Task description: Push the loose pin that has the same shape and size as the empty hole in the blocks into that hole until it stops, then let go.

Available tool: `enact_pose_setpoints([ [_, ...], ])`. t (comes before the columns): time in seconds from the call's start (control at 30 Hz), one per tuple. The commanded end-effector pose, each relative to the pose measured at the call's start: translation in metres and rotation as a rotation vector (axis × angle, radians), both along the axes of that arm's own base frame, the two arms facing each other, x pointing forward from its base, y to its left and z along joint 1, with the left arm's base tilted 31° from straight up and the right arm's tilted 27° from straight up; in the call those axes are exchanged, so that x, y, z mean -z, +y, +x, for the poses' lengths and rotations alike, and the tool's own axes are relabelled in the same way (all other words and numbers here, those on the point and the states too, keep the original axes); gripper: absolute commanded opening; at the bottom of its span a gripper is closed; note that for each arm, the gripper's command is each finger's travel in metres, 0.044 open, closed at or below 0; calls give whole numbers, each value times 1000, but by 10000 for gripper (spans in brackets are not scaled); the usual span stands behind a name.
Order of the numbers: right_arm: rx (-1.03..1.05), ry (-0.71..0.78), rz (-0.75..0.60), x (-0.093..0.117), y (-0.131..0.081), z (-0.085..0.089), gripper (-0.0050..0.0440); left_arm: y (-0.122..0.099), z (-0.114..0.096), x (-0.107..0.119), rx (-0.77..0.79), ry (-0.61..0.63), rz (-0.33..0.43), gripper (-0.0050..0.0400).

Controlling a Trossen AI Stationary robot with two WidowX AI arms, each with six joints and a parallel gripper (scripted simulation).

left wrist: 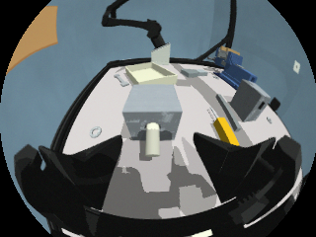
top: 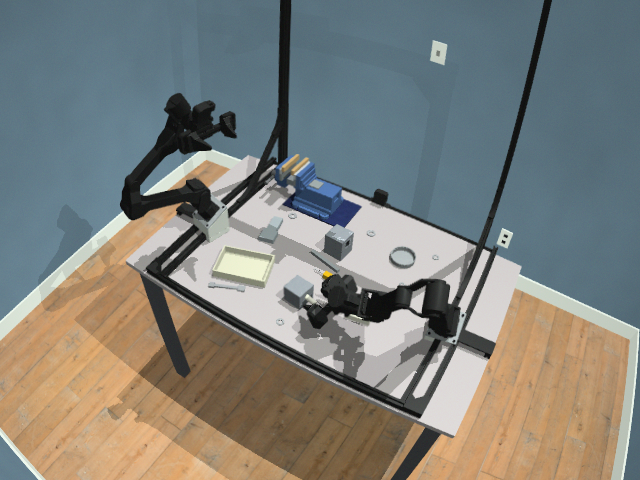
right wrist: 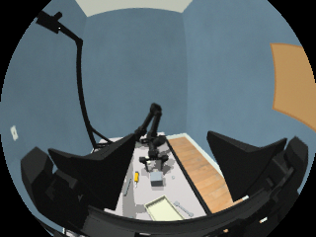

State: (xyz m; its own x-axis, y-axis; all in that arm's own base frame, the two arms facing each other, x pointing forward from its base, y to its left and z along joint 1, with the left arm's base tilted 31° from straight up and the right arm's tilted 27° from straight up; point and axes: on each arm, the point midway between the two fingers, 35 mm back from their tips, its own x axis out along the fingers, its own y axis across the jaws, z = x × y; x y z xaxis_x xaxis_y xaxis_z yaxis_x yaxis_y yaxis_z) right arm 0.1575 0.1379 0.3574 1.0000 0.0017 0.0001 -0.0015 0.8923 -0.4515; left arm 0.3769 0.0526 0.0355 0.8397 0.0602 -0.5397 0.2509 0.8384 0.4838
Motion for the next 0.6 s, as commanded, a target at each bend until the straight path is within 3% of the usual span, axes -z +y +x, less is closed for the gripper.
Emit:
enact_pose_setpoints([
  [0.0,2,0,-3,0,0,0,400,1,-4,6,19,11,14,400],
  [0.07,2,0,-3,0,0,0,400,-4,-5,-1,47,3,9,400],
  [0.23,2,0,-3,0,0,0,400,-20,-5,-13,214,39,75,400],
  [0.3,2,0,-3,0,0,0,400,-20,-5,-13,214,39,75,400],
  [0.57,2,0,-3,0,0,0,400,-14,-22,-15,459,161,209,400],
])
